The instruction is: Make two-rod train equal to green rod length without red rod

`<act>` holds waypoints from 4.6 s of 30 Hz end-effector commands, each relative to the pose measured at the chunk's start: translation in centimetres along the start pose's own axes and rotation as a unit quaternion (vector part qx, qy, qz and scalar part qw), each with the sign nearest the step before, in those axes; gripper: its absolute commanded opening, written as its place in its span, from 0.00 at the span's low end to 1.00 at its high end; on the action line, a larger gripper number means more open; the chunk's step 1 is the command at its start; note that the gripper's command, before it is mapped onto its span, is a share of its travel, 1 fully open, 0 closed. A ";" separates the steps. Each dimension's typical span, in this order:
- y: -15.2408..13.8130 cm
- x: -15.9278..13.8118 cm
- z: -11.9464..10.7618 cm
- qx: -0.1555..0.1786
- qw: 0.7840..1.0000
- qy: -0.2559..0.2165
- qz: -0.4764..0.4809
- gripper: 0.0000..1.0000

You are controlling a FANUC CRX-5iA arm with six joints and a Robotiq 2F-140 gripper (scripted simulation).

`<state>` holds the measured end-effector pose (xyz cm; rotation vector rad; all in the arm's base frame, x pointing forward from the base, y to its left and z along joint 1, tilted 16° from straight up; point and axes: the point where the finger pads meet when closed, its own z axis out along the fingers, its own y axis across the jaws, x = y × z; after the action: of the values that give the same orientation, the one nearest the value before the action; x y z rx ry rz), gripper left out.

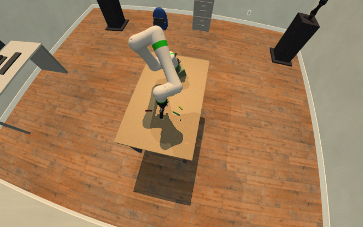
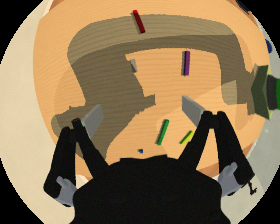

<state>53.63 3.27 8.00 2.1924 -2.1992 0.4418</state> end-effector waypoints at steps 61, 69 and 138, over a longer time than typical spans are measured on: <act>-0.1 -1.9 0.0 0.000 0.932 0.000 -0.361 1.00; -0.1 -2.6 0.0 0.000 0.874 0.000 -0.487 1.00; 0.1 -8.1 0.0 0.000 0.007 0.000 -1.000 1.00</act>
<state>53.71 11.00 6.33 2.1105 1.9134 0.0122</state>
